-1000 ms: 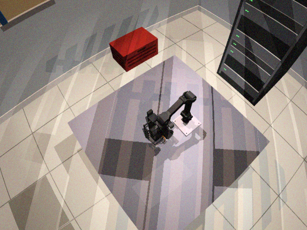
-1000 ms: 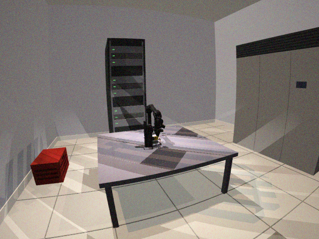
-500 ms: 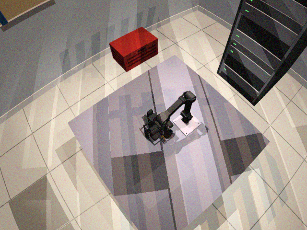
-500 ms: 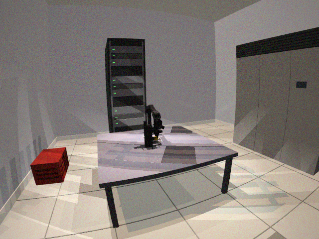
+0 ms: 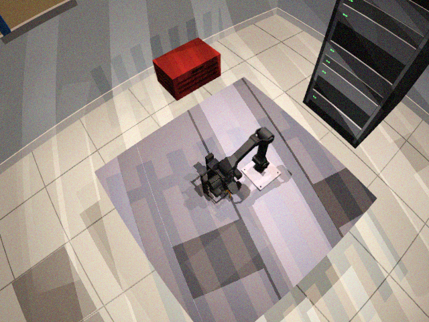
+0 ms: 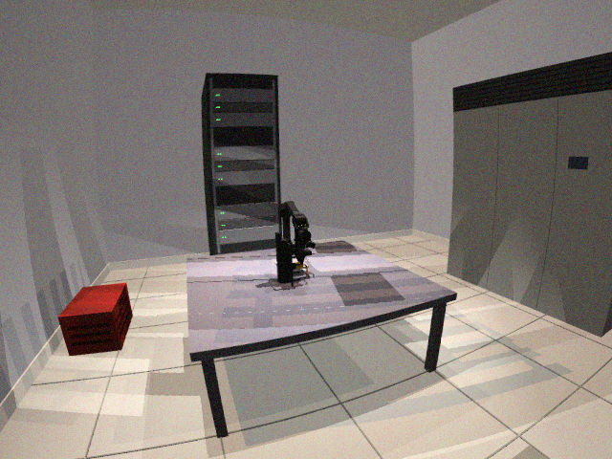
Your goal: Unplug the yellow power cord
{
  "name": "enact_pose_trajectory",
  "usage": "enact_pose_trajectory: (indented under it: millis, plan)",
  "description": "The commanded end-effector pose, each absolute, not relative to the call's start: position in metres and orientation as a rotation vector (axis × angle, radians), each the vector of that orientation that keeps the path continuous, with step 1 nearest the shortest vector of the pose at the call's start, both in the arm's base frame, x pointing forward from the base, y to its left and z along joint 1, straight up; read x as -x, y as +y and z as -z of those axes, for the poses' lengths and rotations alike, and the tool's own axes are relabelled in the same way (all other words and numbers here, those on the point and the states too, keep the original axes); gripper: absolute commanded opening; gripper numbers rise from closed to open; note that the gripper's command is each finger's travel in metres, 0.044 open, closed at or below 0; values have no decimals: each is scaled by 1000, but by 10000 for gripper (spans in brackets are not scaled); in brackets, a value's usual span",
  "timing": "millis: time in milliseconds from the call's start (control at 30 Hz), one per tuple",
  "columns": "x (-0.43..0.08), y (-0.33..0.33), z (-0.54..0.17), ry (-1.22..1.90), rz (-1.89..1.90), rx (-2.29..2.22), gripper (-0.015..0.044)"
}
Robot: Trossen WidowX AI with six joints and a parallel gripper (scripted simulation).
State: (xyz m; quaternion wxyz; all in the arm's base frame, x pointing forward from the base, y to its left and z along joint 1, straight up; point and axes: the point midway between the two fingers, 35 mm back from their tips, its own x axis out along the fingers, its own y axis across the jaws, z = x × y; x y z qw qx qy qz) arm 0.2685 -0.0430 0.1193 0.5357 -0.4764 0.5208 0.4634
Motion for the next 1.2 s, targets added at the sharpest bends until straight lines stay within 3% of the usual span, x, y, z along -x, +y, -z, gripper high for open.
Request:
enact_pose_trajectory:
  millis: [0, 1100, 1167]
  plan:
    - [-269, -42, -120, 1240, -1104, 1135, 0]
    - [-274, 10, -120, 1238, -1107, 1136, 0]
    - [-274, 4, -119, 1238, -1107, 1137, 52]
